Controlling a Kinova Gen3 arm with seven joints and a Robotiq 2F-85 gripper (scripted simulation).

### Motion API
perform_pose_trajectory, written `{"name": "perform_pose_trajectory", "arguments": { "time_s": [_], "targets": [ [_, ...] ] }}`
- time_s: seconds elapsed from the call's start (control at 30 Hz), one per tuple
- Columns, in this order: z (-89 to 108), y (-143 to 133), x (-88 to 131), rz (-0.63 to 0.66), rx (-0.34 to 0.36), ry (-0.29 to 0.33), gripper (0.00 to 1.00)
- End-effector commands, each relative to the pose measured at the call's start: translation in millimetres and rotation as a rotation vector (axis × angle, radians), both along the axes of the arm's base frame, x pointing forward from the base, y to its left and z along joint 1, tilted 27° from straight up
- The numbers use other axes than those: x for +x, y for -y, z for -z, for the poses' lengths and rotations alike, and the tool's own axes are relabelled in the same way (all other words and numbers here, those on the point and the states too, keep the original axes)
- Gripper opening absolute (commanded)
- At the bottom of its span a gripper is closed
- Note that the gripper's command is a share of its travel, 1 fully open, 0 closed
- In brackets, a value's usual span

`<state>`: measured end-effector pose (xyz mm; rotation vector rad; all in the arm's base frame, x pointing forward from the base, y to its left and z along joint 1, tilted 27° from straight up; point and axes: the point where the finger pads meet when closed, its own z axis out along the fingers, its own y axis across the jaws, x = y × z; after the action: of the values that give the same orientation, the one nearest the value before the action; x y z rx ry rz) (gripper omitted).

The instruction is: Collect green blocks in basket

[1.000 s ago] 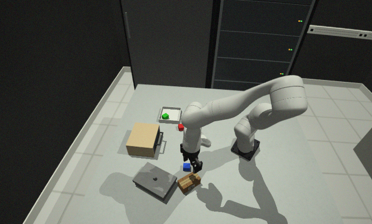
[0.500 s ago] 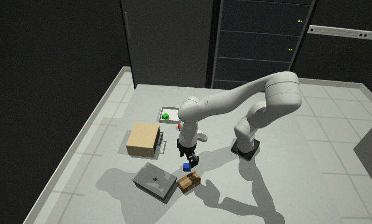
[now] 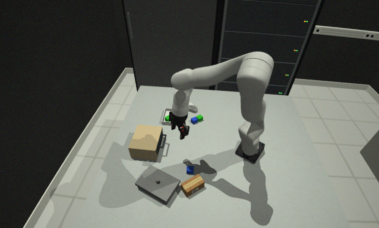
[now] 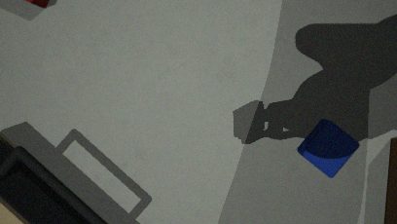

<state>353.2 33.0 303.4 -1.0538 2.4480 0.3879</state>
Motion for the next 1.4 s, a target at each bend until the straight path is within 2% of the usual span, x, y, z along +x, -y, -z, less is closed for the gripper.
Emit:
{"name": "perform_pose_trajectory", "arguments": {
  "time_s": [0.0,0.03,0.07,0.1,0.27,0.53,0.6,0.63,0.73,0.9,1.37],
  "targets": [
    [19.6,45.1,21.1,0.007,0.028,-0.011,0.83],
    [19.6,45.1,21.1,0.007,0.028,-0.011,0.83],
    [31.7,73.5,29.8,0.002,0.026,-0.009,0.83],
    [39.2,90.7,31.4,0.004,0.023,-0.008,0.83],
    [72.9,157.0,24.3,0.014,0.001,-0.022,0.83],
    [144.5,258.0,-7.5,-0.002,-0.026,-0.069,0.83],
    [144.5,258.0,-7.5,-0.002,-0.026,-0.069,0.83],
    [171.2,286.2,-15.7,-0.009,-0.027,-0.071,0.83],
    [192.9,308.1,-29.3,-0.014,-0.031,-0.085,0.83],
    [204.5,318.1,-37.4,-0.007,-0.029,-0.098,0.83],
    [205.4,318.3,-38.3,-0.008,-0.028,-0.099,0.83]
  ]
}}
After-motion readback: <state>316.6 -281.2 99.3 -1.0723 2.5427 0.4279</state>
